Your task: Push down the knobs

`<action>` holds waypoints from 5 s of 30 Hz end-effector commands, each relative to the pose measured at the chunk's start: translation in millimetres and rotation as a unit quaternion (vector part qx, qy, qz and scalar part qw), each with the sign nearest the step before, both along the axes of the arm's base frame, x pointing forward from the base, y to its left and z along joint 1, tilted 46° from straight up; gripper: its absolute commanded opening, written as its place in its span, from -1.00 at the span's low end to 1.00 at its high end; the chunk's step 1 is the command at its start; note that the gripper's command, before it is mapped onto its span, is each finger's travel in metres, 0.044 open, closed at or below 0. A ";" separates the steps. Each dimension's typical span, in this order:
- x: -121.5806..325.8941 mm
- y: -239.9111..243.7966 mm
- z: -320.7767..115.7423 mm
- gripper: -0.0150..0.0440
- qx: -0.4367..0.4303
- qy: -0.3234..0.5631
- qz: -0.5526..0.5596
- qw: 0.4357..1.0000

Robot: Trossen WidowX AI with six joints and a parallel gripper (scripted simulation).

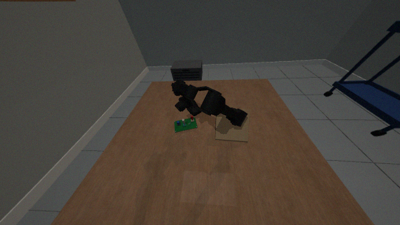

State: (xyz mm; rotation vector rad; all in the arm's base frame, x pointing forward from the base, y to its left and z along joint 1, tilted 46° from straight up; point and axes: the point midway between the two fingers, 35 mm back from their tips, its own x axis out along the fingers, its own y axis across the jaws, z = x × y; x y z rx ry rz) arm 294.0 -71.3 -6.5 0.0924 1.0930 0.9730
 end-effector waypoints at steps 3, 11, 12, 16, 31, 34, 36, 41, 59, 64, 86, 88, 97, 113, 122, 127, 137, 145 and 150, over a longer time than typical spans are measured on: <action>0.4 3.7 -3.8 -0.49 0.002 0.000 -0.002 1.000; 1.9 13.1 -13.0 -0.49 0.002 0.000 -0.002 1.000; 2.0 14.3 -14.1 -0.49 0.002 0.000 -0.002 1.000; 2.2 16.1 -15.8 -0.49 0.002 0.000 -0.002 1.000; 2.4 16.9 -16.5 -0.49 0.003 0.000 -0.002 1.000; 2.4 17.5 -17.1 -0.49 0.003 0.000 -0.002 1.000; 2.5 17.8 -17.5 -0.49 0.003 0.000 -0.002 1.000; 2.7 18.8 -18.4 -0.49 0.003 0.000 -0.002 1.000; 2.7 19.1 -18.6 -0.49 0.003 0.000 -0.002 1.000; 2.8 19.5 -19.1 -0.49 0.003 0.000 -0.002 1.000; 3.4 23.6 -23.1 -0.49 0.003 0.000 -0.002 1.000; 3.4 23.6 -23.1 -0.49 0.003 0.000 -0.002 1.000; 3.7 25.7 -25.1 -0.49 0.003 0.000 -0.002 1.000; 4.1 28.2 -27.5 -0.49 0.003 0.000 -0.002 1.000; 4.1 28.2 -27.5 -0.49 0.003 0.000 -0.002 1.000; 4.4 30.2 -29.5 -0.49 0.003 0.000 -0.002 1.000; 4.4 30.4 -29.7 -0.49 0.003 0.000 -0.002 1.000; 4.8 32.7 -31.9 -0.49 0.003 0.000 -0.002 1.000; 4.8 32.7 -31.9 -0.49 0.003 0.000 -0.002 1.000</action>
